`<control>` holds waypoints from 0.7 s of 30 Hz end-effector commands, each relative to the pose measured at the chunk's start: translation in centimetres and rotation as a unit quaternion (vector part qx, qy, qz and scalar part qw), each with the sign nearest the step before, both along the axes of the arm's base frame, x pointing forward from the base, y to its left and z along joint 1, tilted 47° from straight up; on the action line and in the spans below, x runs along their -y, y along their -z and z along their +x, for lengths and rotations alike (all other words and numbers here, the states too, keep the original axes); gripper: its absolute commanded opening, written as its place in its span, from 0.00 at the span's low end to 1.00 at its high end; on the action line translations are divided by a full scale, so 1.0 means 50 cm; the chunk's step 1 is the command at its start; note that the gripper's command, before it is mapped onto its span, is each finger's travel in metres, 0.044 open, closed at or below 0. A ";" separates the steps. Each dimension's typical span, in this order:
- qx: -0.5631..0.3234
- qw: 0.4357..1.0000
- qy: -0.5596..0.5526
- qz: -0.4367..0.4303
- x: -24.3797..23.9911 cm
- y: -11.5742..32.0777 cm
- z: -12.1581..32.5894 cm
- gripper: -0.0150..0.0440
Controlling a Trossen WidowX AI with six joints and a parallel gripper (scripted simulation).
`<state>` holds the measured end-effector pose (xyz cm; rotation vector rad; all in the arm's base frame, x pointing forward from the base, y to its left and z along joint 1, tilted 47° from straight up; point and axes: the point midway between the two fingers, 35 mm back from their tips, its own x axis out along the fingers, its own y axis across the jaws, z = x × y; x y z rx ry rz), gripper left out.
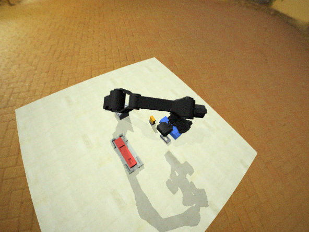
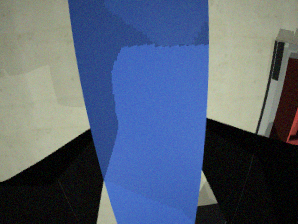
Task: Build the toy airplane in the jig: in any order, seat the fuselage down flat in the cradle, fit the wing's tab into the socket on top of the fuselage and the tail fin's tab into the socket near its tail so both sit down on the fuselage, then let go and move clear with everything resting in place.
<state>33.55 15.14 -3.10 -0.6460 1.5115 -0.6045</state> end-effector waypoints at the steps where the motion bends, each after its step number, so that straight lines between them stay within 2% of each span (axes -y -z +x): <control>1: -0.008 1.000 -0.004 0.003 0.000 -0.013 -0.001 0.25; 21: -0.125 0.985 -0.121 0.012 0.095 -0.106 0.001 0.25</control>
